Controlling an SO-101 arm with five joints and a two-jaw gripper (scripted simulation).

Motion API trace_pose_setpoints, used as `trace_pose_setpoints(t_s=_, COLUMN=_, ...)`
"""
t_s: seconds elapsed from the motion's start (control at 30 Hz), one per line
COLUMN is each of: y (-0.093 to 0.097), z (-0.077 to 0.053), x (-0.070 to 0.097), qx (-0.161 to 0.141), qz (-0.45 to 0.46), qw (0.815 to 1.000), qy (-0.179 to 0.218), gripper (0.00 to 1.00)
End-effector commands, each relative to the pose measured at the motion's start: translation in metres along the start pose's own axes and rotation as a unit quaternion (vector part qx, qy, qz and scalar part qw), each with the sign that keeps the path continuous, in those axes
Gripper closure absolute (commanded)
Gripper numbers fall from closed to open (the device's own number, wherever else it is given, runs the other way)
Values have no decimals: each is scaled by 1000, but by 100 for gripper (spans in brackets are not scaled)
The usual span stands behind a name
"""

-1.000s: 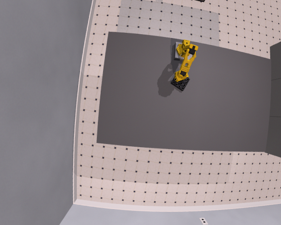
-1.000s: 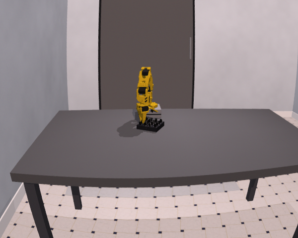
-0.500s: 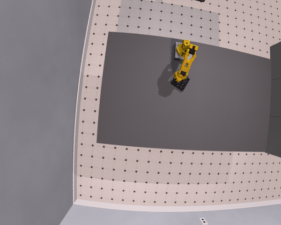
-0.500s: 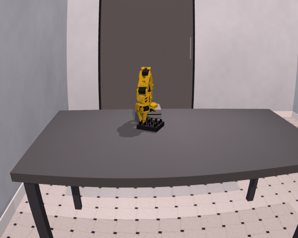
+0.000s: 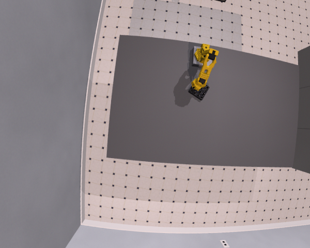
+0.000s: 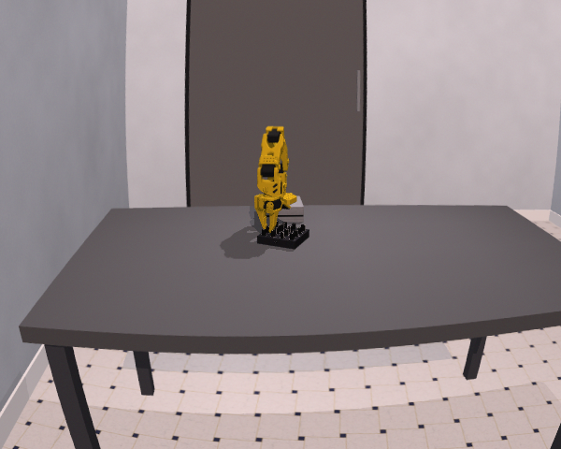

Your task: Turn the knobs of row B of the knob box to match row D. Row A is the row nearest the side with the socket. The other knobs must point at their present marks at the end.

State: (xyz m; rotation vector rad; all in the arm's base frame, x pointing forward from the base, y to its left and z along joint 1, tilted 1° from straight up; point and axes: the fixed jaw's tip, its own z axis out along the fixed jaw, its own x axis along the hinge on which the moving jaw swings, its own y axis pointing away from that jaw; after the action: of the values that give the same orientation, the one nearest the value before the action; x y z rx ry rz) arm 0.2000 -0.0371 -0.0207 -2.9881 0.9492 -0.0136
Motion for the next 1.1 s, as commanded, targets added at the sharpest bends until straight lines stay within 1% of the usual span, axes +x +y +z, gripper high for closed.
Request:
trace_pose_setpoints(t_s=0.0, y=3, z=2, x=-3, qx=-6, qz=-32, qw=999, qy=-7, gripper=99)
trace_pose_setpoints(t_s=0.3, y=3, z=2, x=-2, qx=-6, qz=-110, qw=994, qy=-8, gripper=99)
trace_pose_setpoints(t_s=0.37, y=3, z=2, x=-2, qx=-6, qz=-110, qw=994, qy=-8, gripper=99)
trace_pose_setpoints(t_s=0.47, y=3, z=2, x=-1, qx=-5, qz=-136, qw=991, qy=-8, gripper=99)
trace_pose_setpoints(t_s=0.87, y=2, z=2, x=0, qx=-4, qz=-239, qw=971, qy=-8, gripper=99)
trace_pose_setpoints(t_s=0.93, y=2, z=2, x=0, qx=-4, qz=-239, qw=971, qy=-8, gripper=99)
trace_pose_setpoints(t_s=1.07, y=2, z=2, x=0, qx=-4, qz=-273, qw=962, qy=-9, gripper=99)
